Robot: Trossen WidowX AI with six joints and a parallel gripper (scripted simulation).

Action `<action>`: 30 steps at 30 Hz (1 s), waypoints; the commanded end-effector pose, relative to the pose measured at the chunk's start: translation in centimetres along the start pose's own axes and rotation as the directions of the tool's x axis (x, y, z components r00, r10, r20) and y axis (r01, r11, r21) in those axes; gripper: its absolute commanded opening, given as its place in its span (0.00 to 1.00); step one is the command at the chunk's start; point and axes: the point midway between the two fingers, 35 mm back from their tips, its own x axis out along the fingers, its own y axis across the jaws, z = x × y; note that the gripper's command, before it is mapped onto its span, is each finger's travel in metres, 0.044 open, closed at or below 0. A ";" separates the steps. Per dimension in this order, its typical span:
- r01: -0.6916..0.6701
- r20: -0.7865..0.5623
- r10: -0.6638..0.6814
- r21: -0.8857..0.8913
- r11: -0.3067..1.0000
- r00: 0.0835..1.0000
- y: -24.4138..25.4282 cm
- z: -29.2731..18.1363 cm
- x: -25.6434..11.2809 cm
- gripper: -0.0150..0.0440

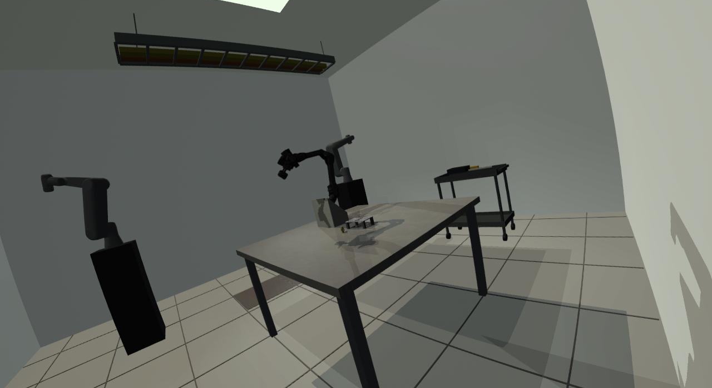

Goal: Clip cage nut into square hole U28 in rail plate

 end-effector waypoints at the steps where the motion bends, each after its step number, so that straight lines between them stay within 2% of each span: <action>1: 0.037 -0.166 -0.040 -0.020 0.999 0.985 1.6 -5.5 4.3 1.00; 9: 0.119 -0.476 -0.159 -0.114 0.986 0.865 4.1 -18.3 10.3 1.00; 17: 0.225 -0.695 -0.345 -0.262 0.938 0.631 3.9 -32.3 12.2 1.00; 21: 0.282 -0.747 -0.464 -0.370 0.885 0.476 2.3 -39.1 11.5 1.00; 26: 0.339 -0.742 -0.609 -0.517 0.786 0.280 -0.5 -46.1 9.4 1.00; 30: 0.345 -0.736 -0.628 -0.537 0.770 0.254 -1.0 -46.9 9.0 1.00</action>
